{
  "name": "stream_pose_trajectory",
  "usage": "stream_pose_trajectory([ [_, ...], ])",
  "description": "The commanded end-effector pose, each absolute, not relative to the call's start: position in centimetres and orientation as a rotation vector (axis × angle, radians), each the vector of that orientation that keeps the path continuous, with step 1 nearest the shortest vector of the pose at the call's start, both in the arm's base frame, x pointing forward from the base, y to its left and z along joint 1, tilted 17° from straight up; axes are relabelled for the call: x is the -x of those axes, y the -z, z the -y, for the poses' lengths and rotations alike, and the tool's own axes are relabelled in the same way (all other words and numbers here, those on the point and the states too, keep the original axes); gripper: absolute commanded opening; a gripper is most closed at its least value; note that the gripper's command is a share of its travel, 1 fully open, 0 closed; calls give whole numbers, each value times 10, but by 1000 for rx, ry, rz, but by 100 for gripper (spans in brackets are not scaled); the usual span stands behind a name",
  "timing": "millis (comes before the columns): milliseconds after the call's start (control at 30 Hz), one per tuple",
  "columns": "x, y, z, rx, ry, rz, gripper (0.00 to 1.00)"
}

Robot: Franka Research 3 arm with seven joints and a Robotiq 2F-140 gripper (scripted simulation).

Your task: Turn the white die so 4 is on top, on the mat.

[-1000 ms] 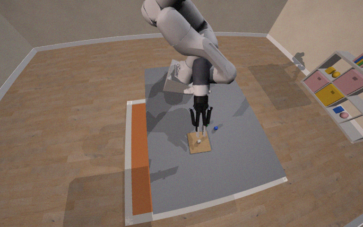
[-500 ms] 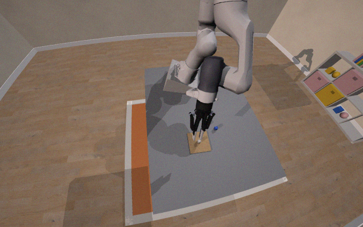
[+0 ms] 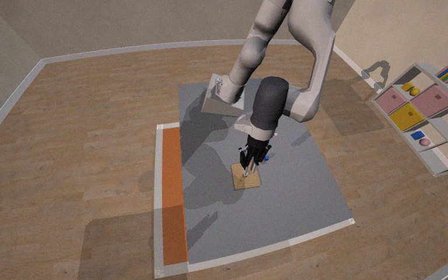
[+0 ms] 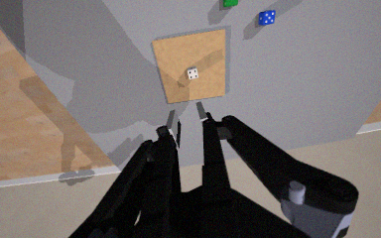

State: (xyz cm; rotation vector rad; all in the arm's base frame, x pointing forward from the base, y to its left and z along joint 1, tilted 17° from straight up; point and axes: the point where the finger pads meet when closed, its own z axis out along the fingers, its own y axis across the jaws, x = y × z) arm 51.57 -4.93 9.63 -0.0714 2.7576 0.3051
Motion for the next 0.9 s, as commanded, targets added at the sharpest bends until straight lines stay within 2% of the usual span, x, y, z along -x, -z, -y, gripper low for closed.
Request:
stream_pose_trajectory([
  [0, -503, -94, 31, -61, -417, -2877, 21],
  [700, -512, -101, 33, -31, -438, -3022, 21],
  [733, -512, -101, 33, -31, -438, -3022, 100],
  [867, -512, -101, 33, -31, -438, -3022, 100],
])
